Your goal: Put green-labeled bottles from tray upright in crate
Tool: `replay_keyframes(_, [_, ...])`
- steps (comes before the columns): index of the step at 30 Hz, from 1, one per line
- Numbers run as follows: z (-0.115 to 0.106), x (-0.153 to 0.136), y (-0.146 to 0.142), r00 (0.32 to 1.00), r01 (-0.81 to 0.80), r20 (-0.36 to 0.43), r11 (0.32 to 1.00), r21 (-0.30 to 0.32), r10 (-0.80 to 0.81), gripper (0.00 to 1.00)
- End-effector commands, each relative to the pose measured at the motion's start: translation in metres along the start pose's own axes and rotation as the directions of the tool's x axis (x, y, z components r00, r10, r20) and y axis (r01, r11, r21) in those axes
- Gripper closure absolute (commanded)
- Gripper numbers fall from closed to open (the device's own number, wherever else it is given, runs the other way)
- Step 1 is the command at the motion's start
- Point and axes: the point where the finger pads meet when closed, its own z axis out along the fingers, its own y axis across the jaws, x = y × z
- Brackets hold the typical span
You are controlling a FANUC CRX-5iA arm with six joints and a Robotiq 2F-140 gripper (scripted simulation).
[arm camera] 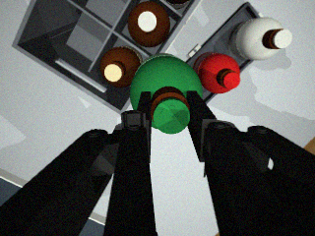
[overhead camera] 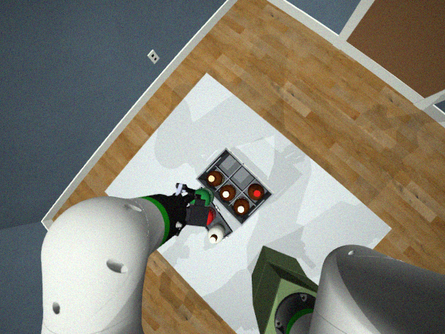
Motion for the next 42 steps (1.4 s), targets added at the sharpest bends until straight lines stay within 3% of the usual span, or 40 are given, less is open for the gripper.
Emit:
replay_keyframes(1, [-0.001,0.006,-0.005,1.0,0.0,0.001,1.0,0.001,0.0,0.9])
replay_keyframes(42, [-0.001,0.077,-0.057,1.0,0.0,0.001,1.0,0.001,0.0,0.9])
